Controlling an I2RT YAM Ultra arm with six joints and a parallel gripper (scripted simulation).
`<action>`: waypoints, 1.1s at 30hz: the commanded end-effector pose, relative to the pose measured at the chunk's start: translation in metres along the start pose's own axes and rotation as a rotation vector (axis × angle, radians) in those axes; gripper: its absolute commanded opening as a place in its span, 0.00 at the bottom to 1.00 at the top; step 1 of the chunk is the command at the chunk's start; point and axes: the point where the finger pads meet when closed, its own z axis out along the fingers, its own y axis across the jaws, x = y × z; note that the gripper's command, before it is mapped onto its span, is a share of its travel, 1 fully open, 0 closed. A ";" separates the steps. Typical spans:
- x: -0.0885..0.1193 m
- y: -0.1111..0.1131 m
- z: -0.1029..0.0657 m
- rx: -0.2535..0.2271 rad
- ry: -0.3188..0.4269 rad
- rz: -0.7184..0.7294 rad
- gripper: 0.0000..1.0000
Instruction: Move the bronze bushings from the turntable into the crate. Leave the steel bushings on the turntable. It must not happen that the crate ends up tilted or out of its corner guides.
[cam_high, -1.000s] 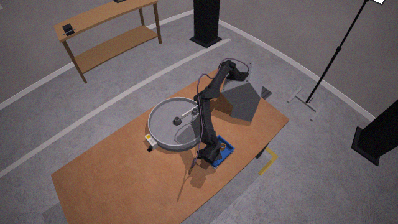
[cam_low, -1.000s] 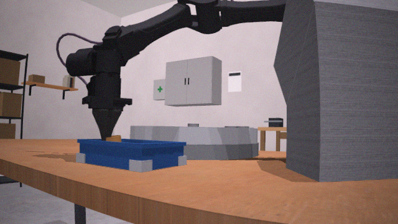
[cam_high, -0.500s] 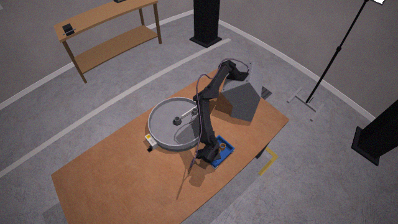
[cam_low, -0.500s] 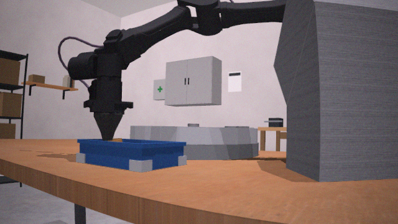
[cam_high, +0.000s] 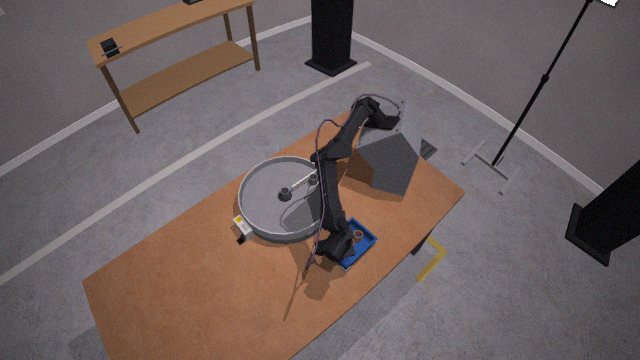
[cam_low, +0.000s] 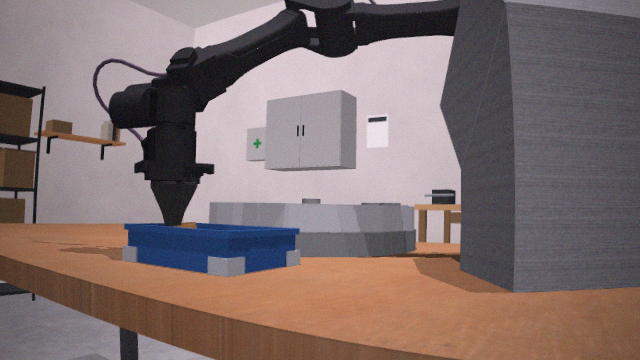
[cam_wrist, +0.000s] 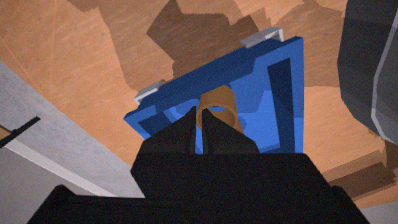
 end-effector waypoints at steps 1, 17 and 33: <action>-0.010 0.015 -0.026 -0.040 -0.040 -0.011 0.00; -0.013 0.019 -0.029 -0.052 -0.054 0.020 0.00; -0.012 0.017 -0.029 -0.044 -0.050 0.011 0.00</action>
